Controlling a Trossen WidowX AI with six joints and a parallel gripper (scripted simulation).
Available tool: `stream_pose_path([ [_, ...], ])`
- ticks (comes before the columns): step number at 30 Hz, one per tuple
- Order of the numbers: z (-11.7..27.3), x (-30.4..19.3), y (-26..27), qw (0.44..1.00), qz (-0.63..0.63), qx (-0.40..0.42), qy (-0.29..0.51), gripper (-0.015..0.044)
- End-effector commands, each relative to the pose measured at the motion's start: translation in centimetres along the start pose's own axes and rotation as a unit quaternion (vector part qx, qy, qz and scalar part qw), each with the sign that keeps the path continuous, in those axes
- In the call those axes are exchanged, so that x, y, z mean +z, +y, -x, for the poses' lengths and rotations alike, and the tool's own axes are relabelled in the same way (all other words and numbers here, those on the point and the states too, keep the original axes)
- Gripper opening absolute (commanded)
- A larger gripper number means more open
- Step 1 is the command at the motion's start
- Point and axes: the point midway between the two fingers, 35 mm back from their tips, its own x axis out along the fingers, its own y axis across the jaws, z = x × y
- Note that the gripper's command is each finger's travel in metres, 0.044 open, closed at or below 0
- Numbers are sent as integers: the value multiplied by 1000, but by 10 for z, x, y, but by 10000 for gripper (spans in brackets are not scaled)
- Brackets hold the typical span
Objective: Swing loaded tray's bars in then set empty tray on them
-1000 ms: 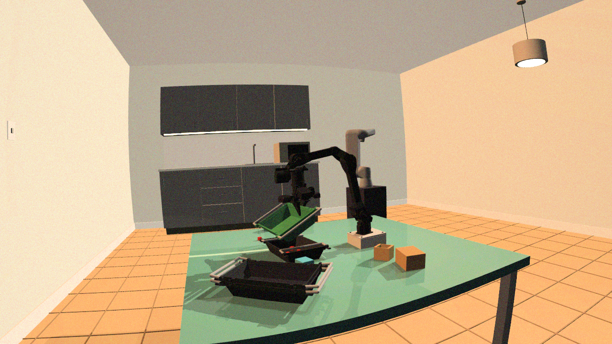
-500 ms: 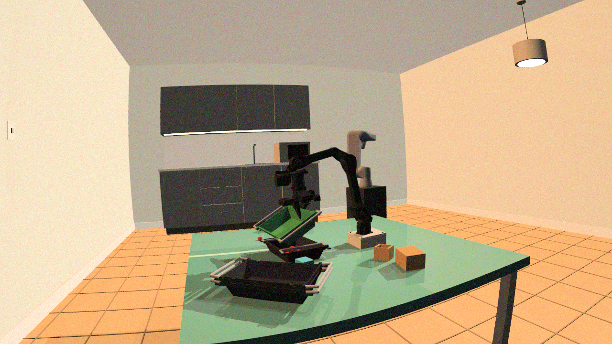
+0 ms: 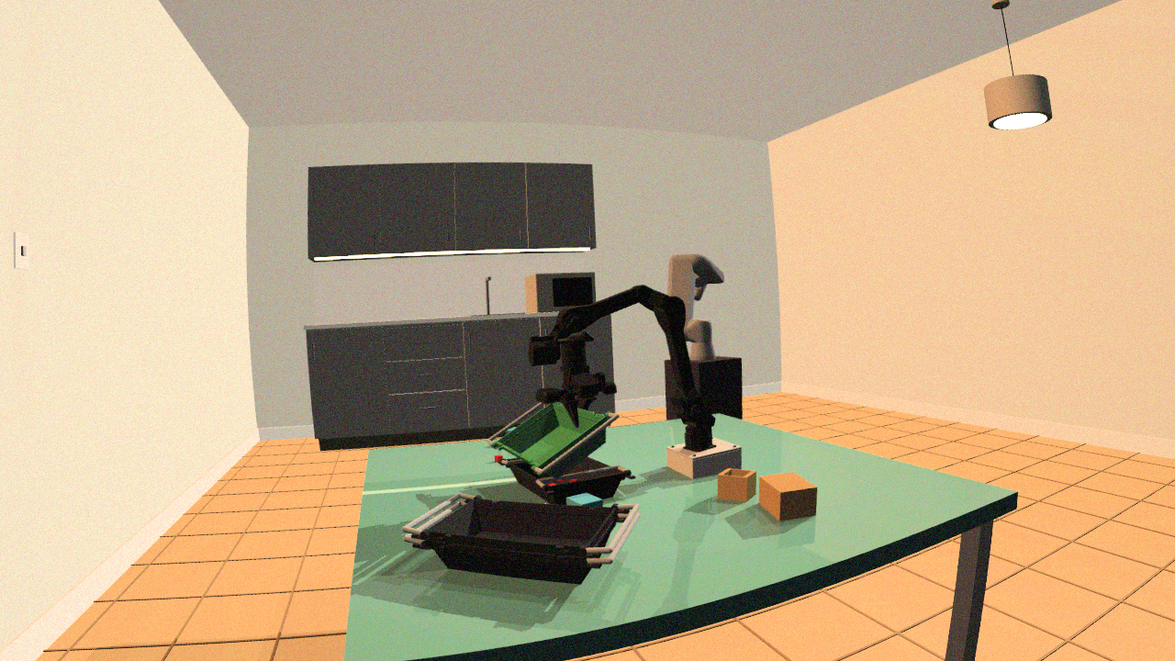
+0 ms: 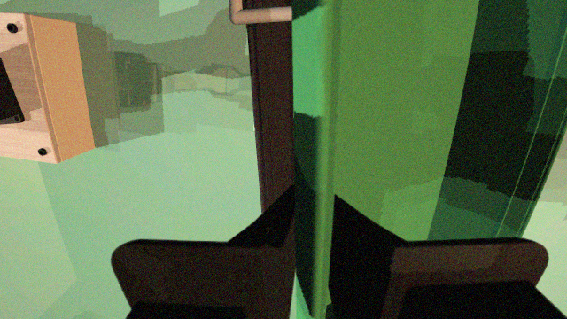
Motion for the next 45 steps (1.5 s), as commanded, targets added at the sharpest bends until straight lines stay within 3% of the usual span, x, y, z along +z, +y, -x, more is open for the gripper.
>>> stream_pose_path([
  [1,1,0,-1,1000,2,-11,1,0],
  [45,-33,0,22,1000,2,-10,1,0],
])
